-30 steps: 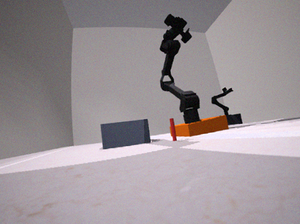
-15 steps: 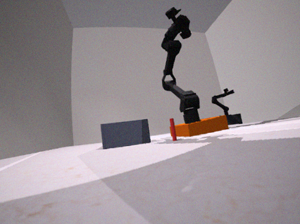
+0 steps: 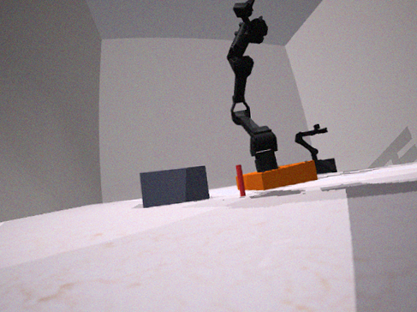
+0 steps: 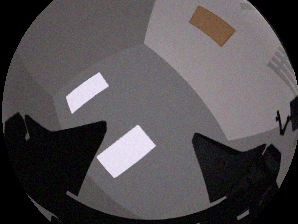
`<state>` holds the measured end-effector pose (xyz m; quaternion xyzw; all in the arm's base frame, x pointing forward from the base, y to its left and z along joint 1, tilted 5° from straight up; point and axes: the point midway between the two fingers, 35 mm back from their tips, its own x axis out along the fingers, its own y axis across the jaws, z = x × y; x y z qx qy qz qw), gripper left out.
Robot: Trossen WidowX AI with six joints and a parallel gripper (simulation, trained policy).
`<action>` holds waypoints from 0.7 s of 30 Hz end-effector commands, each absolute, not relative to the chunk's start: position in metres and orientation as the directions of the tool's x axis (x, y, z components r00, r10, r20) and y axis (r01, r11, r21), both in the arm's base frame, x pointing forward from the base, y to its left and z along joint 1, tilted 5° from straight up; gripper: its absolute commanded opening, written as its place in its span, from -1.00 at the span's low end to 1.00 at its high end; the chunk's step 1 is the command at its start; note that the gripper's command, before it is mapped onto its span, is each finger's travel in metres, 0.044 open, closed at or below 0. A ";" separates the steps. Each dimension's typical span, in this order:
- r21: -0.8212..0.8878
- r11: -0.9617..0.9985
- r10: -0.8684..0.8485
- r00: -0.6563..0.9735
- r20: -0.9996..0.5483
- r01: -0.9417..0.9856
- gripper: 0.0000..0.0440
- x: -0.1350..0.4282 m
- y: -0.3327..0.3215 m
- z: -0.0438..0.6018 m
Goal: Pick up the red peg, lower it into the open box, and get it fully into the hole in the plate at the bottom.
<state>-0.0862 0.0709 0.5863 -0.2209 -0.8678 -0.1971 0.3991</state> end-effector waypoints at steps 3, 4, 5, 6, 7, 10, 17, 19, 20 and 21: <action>-0.043 0.863 0.342 -0.520 0.783 0.504 1.00 -0.073 0.099 0.580; -0.077 0.865 0.360 -0.509 0.782 0.495 1.00 -0.071 0.104 0.578; -0.110 0.867 0.378 -0.498 0.780 0.486 1.00 -0.069 0.108 0.577; -0.143 0.867 0.396 -0.487 0.779 0.476 1.00 -0.066 0.112 0.576; -0.176 0.867 0.413 -0.475 0.777 0.466 1.00 -0.064 0.116 0.574; -0.274 0.860 0.465 -0.438 0.769 0.431 1.00 -0.056 0.128 0.569; -0.483 0.813 0.578 -0.344 0.740 0.327 1.00 -0.036 0.155 0.556; -0.536 0.793 0.608 -0.316 0.728 0.291 1.00 -0.029 0.162 0.551; -0.561 0.782 0.623 -0.301 0.722 0.272 1.00 -0.026 0.166 0.549; -0.585 0.771 0.637 -0.286 0.716 0.252 1.00 -0.023 0.169 0.547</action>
